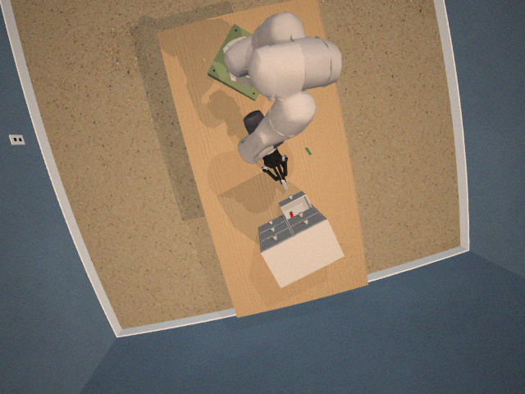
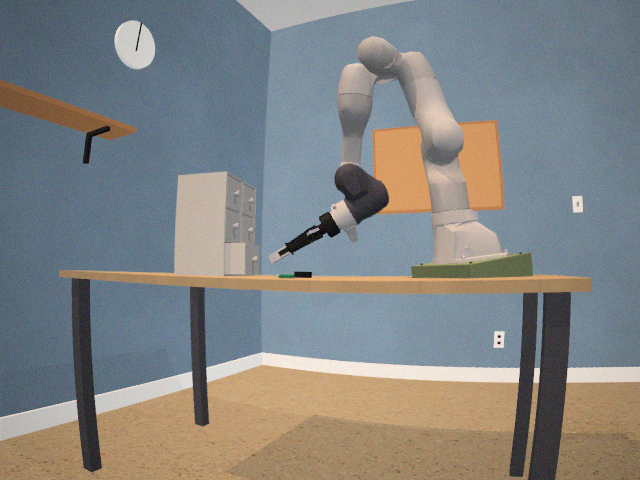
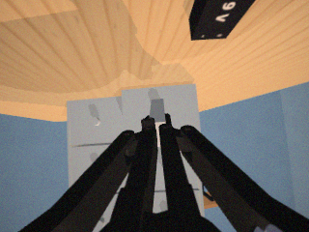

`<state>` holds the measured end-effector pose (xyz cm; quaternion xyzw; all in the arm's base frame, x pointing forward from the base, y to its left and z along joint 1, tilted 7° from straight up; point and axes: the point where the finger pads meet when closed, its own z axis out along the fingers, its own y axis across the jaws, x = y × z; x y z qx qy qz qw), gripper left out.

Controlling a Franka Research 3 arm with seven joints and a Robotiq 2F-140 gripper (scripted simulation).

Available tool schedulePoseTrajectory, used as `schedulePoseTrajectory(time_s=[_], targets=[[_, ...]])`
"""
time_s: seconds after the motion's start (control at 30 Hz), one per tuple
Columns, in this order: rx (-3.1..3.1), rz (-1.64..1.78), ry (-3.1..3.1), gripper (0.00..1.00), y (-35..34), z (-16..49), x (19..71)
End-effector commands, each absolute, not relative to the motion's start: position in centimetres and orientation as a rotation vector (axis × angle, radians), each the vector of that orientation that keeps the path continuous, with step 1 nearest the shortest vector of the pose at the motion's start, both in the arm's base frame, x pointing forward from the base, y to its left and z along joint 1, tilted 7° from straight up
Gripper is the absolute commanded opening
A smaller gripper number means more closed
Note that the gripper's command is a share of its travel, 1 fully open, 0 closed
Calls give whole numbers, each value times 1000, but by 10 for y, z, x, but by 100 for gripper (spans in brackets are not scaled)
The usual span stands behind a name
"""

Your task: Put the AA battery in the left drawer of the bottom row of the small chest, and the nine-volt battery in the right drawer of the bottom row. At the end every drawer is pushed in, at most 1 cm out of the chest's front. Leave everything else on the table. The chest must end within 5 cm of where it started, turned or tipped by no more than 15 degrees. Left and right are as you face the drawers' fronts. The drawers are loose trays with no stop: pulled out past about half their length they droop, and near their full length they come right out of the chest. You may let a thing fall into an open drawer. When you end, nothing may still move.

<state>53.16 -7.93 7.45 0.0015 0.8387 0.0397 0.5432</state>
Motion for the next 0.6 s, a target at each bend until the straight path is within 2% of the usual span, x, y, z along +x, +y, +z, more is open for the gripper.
schedulePoseTrajectory(time_s=[0.0, 0.57], targets=[[6, 97, 1987, 0, -79, 75, 533], [6, 97, 1987, 0, -78, 76, 535]])
